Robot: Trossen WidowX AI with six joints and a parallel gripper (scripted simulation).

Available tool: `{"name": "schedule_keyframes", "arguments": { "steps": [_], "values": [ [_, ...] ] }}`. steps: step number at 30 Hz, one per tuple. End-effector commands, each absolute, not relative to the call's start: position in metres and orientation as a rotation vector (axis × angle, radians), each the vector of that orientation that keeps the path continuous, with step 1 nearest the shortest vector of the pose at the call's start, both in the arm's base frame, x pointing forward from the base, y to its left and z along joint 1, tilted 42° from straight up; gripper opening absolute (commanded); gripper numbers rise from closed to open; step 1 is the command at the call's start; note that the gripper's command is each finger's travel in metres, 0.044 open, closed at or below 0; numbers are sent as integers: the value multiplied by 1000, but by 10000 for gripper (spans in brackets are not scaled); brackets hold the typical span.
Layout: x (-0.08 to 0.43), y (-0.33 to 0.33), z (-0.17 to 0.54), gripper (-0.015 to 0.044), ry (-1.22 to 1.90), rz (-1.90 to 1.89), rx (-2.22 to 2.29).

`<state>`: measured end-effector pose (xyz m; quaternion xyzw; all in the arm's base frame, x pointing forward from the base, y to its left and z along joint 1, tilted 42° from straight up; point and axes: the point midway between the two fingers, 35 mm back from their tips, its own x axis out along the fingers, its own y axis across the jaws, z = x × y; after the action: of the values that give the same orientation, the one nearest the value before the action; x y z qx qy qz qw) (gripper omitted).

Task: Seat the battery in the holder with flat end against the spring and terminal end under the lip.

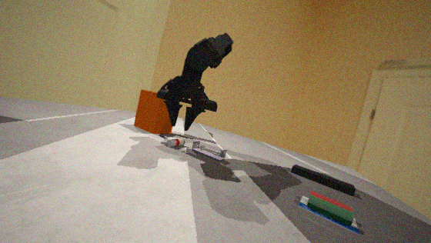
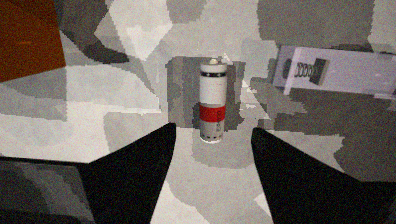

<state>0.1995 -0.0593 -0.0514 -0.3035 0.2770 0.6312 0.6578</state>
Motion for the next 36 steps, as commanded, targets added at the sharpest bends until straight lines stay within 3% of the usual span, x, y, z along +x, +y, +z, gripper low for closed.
{"name": "schedule_keyframes", "arguments": {
  "steps": [1, 36],
  "values": [
    [199, -57, -52, 228, 601, 1440, -712],
    [202, -23, -89, 228, 599, 1441, -711]
  ]
}}
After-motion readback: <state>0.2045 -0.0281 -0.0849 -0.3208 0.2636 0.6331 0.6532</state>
